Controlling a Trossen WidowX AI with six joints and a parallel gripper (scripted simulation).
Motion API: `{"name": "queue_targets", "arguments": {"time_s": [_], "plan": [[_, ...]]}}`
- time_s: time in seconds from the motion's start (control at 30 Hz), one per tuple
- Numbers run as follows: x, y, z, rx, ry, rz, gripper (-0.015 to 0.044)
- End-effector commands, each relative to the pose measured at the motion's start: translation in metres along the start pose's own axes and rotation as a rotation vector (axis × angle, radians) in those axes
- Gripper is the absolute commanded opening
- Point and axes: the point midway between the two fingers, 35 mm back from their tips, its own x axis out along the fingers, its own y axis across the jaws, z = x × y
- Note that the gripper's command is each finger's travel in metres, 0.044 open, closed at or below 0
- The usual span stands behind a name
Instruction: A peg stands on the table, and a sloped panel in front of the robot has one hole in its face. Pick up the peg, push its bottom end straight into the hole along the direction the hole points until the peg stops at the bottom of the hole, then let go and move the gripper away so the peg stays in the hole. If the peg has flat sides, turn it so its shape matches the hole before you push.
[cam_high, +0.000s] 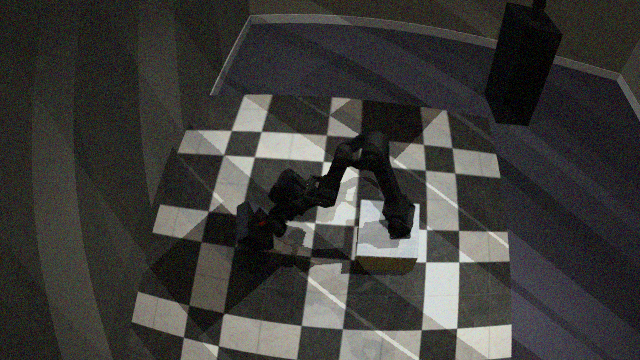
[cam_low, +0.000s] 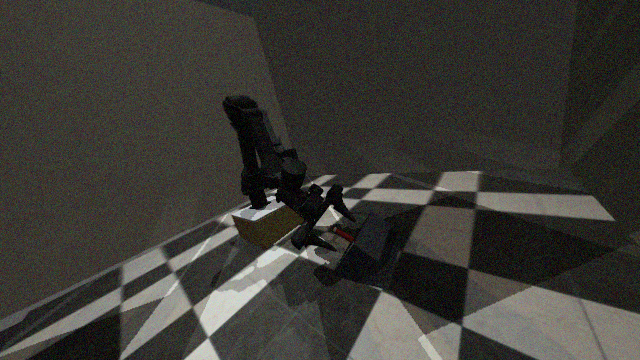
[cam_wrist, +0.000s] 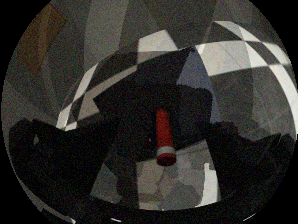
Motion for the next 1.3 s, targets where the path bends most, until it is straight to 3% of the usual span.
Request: {"name": "queue_targets", "arguments": {"time_s": [0.0,1.27], "plan": [[-0.004,0.001,0.002,-0.003,-0.003,0.004,0.044],[-0.041,0.001,0.007,-0.001,-0.007,0.002,0.044]]}}
